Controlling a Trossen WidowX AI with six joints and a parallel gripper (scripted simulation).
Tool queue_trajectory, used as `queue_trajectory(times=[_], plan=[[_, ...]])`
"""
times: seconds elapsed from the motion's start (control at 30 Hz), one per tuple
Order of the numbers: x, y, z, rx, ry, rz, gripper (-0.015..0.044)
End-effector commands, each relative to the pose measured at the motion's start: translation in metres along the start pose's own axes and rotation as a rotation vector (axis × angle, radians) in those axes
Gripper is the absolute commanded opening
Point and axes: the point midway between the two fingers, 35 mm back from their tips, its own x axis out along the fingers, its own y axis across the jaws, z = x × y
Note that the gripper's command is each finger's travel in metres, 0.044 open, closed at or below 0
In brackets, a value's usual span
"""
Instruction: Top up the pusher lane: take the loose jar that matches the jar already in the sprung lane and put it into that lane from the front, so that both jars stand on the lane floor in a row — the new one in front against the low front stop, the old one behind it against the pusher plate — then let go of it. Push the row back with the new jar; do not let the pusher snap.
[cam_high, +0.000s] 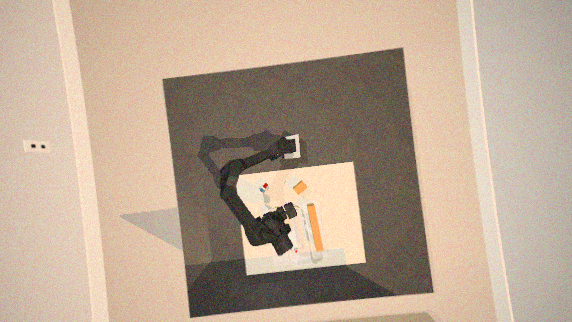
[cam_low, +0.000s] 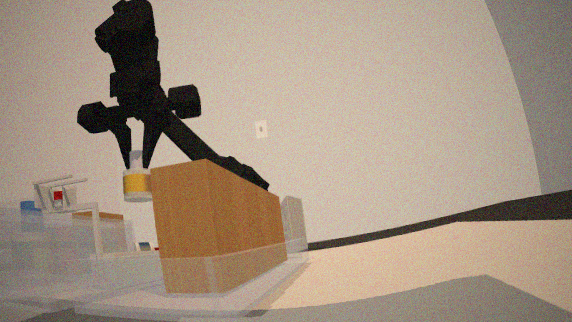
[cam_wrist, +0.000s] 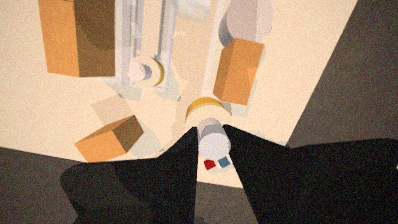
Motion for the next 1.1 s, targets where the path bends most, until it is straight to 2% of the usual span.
queue_trajectory(times=[0.0,0.3,0.73,1.07], plan=[[0.014,0.030,0.005,0.055,0.021,0.003,0.0000],[0.039,0.089,0.006,0.232,0.035,0.002,0.0000],[0.063,0.090,0.005,0.236,0.035,0.001,0.0000],[0.063,0.089,0.008,0.236,0.035,0.001,0.0000]])
